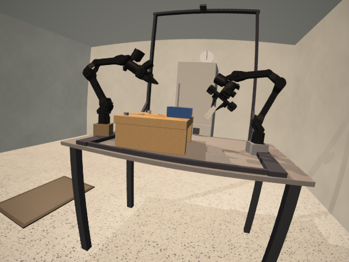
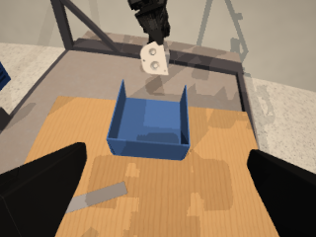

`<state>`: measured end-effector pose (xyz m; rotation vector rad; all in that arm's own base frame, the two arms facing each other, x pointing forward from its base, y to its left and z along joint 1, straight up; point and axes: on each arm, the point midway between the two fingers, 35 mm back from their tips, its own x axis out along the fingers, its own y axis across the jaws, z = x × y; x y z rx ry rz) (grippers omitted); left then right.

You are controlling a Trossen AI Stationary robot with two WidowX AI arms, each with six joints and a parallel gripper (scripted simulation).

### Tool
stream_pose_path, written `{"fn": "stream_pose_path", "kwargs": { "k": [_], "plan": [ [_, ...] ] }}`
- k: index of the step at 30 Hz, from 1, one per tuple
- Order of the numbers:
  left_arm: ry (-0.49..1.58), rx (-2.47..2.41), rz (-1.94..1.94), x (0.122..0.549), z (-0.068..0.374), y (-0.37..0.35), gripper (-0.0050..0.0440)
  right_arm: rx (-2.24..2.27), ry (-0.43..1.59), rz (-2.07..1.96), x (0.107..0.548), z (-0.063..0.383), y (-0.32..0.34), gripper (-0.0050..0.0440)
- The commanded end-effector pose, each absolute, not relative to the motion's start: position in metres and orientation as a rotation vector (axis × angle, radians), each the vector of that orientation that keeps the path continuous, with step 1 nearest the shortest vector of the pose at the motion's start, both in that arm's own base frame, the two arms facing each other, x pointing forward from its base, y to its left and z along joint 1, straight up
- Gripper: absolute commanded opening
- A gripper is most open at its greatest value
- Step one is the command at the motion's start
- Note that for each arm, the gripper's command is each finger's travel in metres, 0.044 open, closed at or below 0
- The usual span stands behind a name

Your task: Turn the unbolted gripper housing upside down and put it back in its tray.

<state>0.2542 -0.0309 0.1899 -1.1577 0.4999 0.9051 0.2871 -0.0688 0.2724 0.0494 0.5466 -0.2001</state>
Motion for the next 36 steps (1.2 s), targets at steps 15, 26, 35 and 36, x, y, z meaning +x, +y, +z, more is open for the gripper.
{"fn": "stream_pose_path", "kwargs": {
  "k": [15,26,35,36],
  "plan": [
    [0.479,-1.185,0.887,0.257,0.216,-0.032,0.0119,0.053,0.527,-0.198,0.287,0.279,-0.068,0.0440],
    [0.479,-1.185,0.887,0.257,0.227,-0.032,0.0119,0.053,0.527,-0.198,0.287,0.279,-0.068,0.0440],
    [0.479,-1.185,0.887,0.256,0.234,-0.032,0.0119,0.053,0.527,-0.198,0.287,0.279,-0.068,0.0440],
    [0.479,-1.185,0.887,0.256,0.235,-0.032,0.0119,0.053,0.527,-0.198,0.287,0.279,-0.068,0.0440]
  ]
}}
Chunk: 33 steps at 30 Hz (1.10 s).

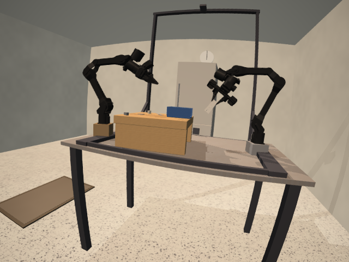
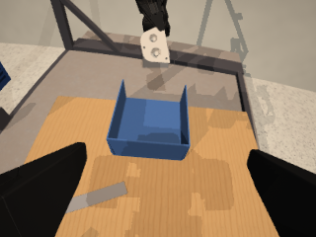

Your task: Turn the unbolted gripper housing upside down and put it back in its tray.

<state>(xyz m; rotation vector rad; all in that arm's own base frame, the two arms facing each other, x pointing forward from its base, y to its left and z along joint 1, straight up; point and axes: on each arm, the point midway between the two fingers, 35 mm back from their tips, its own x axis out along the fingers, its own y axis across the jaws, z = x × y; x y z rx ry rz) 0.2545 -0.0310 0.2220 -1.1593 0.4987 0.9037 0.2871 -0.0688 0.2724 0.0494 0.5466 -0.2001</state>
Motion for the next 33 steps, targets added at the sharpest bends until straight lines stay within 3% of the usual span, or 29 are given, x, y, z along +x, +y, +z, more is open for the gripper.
{"fn": "stream_pose_path", "kwargs": {
  "k": [1,33],
  "plan": [
    [0.479,-1.185,0.887,0.256,0.236,-0.032,0.0119,0.053,0.527,-0.198,0.287,0.279,-0.068,0.0440],
    [0.479,-1.185,0.887,0.257,0.257,-0.032,0.0119,0.053,0.527,-0.198,0.287,0.279,-0.068,0.0440]
  ]
}}
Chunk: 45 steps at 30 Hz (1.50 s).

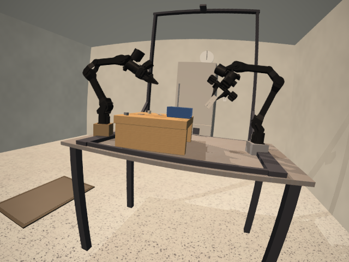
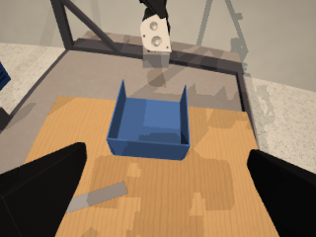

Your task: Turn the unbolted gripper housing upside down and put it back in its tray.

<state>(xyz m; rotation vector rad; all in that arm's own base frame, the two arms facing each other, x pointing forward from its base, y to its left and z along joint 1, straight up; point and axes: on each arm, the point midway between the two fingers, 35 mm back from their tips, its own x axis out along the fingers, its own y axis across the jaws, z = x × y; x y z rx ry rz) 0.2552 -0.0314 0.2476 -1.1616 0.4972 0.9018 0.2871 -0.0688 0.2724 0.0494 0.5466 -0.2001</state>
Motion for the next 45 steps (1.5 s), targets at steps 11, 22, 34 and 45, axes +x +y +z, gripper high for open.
{"fn": "stream_pose_path", "kwargs": {
  "k": [11,22,34,45],
  "plan": [
    [0.478,-1.185,0.887,0.265,0.257,-0.034,0.0119,0.053,0.527,-0.198,0.287,0.279,-0.068,0.0440],
    [0.477,-1.186,0.886,0.275,0.258,-0.036,0.0119,0.053,0.527,-0.198,0.287,0.279,-0.068,0.0440],
    [0.477,-1.186,0.886,0.285,0.259,-0.039,0.0119,0.053,0.527,-0.198,0.287,0.279,-0.068,0.0440],
    [0.476,-1.187,0.885,0.293,0.259,-0.041,0.0119,0.053,0.527,-0.198,0.287,0.279,-0.068,0.0440]
  ]
}}
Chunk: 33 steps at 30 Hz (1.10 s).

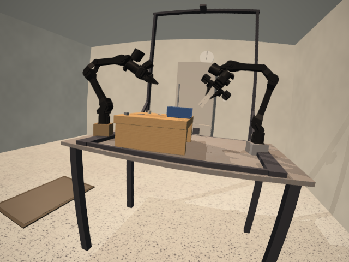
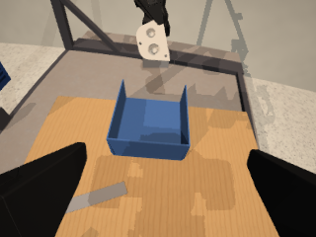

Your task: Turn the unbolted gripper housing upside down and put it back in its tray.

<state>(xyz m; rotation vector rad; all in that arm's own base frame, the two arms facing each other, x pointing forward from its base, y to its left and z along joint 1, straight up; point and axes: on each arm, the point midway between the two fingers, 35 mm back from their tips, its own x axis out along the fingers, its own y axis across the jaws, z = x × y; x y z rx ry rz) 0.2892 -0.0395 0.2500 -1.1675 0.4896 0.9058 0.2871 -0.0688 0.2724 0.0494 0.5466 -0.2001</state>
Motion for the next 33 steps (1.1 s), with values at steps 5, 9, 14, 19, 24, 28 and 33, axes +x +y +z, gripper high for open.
{"fn": "stream_pose_path", "kwargs": {
  "k": [5,9,14,19,24,28,33],
  "plan": [
    [0.476,-1.187,0.885,0.298,0.260,-0.042,0.0119,0.053,0.527,-0.198,0.287,0.279,-0.068,0.0440],
    [0.476,-1.187,0.885,0.302,0.260,-0.043,0.0119,0.053,0.527,-0.198,0.287,0.279,-0.068,0.0440],
    [0.476,-1.187,0.885,0.307,0.261,-0.044,0.0119,0.053,0.527,-0.198,0.287,0.279,-0.068,0.0440],
    [0.475,-1.187,0.885,0.310,0.261,-0.045,0.0119,0.053,0.527,-0.198,0.287,0.279,-0.068,0.0440],
    [0.475,-1.187,0.884,0.314,0.261,-0.046,0.0119,0.053,0.527,-0.198,0.287,0.279,-0.068,0.0440],
    [0.475,-1.188,0.884,0.318,0.261,-0.047,0.0119,0.053,0.527,-0.198,0.287,0.279,-0.068,0.0440],
    [0.475,-1.188,0.884,0.322,0.262,-0.048,0.0119,0.053,0.527,-0.198,0.287,0.279,-0.068,0.0440]
  ]
}}
